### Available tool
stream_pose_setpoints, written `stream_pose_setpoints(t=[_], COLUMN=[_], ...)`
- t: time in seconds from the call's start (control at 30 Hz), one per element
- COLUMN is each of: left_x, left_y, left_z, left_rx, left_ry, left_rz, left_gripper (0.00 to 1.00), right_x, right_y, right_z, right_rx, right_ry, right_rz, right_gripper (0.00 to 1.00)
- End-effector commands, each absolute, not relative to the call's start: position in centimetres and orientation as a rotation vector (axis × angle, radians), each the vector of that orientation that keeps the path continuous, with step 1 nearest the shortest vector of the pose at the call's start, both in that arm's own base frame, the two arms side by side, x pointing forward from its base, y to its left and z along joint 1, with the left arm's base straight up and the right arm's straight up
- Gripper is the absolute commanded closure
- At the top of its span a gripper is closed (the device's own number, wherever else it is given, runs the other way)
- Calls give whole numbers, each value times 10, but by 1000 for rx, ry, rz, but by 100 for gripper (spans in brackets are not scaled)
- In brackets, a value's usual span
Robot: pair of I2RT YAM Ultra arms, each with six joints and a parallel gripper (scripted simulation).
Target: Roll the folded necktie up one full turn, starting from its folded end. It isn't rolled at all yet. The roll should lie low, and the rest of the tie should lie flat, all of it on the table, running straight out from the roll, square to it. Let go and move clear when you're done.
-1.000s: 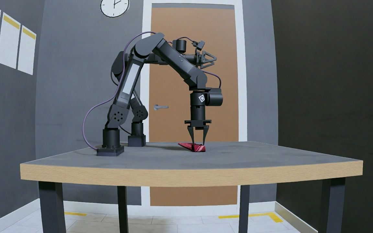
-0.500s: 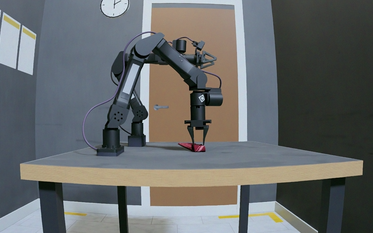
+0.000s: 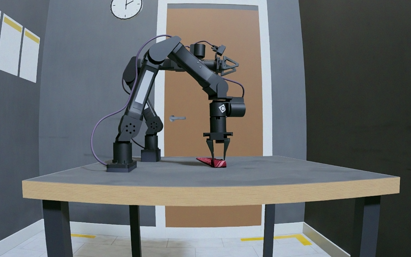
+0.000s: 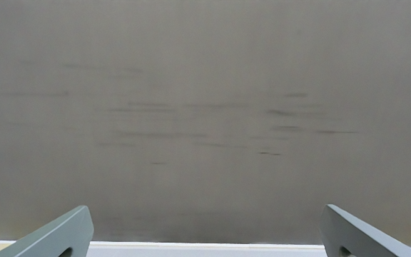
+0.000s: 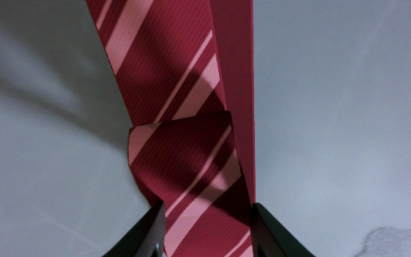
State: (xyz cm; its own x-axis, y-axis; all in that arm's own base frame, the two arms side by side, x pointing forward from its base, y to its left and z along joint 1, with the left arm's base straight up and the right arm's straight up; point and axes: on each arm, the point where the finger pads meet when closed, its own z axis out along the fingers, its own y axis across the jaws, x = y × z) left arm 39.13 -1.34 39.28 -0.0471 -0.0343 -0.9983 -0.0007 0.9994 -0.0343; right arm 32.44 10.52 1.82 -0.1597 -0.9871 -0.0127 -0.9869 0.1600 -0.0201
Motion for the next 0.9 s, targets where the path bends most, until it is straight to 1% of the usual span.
stream_pose_setpoints(t=[0.0, 0.87], left_x=[390, 390], left_y=[-14, -14], left_z=[414, 414], left_rx=[-29, -29], left_ry=[1570, 1570], left_rz=[-44, -44], left_gripper=[0, 0], right_x=[324, 324], right_y=[107, 107], right_z=[16, 16], right_rx=[-2006, -1977], right_ry=[2379, 2403], right_rz=[1, 2], right_gripper=[62, 62])
